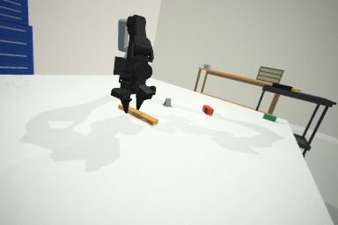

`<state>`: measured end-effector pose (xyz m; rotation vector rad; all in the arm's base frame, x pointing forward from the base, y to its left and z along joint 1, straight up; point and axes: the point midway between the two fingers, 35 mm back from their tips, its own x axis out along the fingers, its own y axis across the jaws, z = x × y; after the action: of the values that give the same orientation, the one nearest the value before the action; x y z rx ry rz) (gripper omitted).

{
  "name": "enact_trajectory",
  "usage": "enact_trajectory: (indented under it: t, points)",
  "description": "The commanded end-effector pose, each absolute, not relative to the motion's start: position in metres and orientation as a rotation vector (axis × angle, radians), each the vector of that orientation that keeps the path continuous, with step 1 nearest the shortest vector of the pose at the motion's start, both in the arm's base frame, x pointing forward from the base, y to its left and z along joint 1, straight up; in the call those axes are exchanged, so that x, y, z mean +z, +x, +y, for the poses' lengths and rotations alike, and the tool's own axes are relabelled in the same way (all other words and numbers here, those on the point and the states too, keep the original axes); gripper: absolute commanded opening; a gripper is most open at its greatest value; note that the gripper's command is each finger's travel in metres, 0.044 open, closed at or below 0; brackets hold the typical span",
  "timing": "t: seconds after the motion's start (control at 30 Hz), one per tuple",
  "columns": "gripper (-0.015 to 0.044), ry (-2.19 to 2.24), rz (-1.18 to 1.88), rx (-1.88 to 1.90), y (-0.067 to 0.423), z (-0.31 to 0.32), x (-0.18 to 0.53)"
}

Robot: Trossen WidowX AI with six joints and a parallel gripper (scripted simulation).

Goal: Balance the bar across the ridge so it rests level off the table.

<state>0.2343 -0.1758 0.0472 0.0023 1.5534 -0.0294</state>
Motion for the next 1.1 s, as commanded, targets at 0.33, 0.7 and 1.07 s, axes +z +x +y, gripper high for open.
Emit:
enact_trajectory:
  t: [0.33, 0.7, 1.07]
  points:
    - [0.0111, 0.002, 1.553, -0.029, 0.234, -0.176, 0.047]
    - [0.0000, 0.002, 1.553, -0.028, 0.236, -0.177, 0.068]
    - [0.0000, 0.001, 1.552, -0.026, 0.237, -0.177, 0.096]
